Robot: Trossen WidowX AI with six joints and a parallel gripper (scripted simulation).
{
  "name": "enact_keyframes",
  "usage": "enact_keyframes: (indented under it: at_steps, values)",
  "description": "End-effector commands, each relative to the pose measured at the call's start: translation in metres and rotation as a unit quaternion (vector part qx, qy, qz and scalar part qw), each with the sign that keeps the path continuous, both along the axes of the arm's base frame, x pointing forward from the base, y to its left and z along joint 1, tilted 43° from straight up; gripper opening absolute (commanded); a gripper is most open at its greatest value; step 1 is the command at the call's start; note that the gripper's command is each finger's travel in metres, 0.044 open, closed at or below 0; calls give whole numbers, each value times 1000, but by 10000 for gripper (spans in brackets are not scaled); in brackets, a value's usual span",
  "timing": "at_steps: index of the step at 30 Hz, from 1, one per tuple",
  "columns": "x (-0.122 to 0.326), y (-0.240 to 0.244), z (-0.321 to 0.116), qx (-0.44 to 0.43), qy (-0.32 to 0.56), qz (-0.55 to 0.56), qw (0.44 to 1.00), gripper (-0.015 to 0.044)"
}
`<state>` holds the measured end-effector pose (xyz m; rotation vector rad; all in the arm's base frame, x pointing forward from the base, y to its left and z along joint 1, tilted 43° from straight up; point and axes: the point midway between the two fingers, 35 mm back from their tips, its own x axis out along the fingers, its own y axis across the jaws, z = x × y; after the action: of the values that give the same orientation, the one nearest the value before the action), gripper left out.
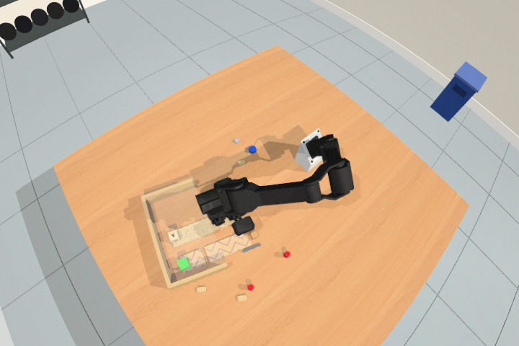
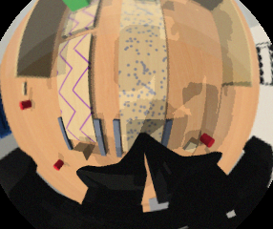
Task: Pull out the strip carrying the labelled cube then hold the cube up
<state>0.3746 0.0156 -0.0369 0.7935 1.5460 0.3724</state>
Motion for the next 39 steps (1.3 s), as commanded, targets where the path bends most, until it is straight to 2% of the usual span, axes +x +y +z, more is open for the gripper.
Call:
enact_keyframes:
  at_steps: [1, 27, 39]
  values:
    - [0, 2, -2, 2, 2, 0, 1000, 0]
    - [2, 4, -4, 2, 2, 0, 1000, 0]
    - [-14, 8, -1, 3, 3, 0, 1000, 0]
